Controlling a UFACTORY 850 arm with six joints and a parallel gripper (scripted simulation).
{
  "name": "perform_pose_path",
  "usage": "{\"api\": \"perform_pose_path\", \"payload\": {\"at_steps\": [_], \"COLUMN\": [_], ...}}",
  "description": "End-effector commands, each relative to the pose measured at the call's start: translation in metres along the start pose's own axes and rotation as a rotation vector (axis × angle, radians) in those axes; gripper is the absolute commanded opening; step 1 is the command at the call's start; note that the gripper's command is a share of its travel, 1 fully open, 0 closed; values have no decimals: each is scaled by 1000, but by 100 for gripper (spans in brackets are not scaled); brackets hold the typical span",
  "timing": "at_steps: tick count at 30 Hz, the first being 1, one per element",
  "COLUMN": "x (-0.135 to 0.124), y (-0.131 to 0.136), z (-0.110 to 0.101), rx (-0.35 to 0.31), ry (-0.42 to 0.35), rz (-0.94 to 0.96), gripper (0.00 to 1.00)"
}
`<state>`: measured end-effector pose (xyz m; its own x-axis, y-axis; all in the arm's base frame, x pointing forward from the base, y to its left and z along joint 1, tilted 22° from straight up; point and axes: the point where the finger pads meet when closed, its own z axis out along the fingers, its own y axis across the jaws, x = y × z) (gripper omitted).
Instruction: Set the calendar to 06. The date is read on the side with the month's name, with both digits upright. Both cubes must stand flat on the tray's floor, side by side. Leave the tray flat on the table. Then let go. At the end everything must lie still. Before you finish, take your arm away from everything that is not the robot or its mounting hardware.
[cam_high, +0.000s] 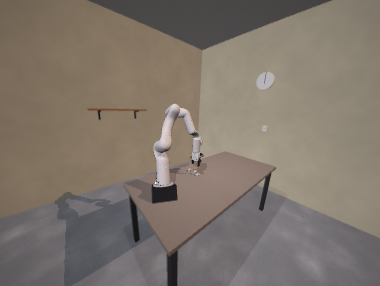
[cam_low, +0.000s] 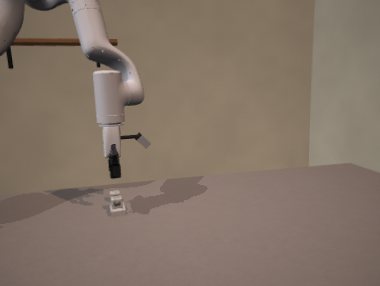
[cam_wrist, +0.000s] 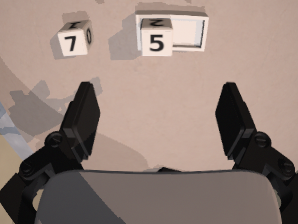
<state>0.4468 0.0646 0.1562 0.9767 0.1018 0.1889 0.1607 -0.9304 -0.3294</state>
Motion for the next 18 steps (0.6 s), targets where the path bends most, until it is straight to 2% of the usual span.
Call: {"api": "perform_pose_path", "payload": {"at_steps": [1,11,18], "x": [1,1,2], "y": [0,-2,-16], "z": [-1,0,4], "rx": [0,0,-1], "ry": [2,2,2], "rz": [0,29,283], "gripper": [100,100,100]}}
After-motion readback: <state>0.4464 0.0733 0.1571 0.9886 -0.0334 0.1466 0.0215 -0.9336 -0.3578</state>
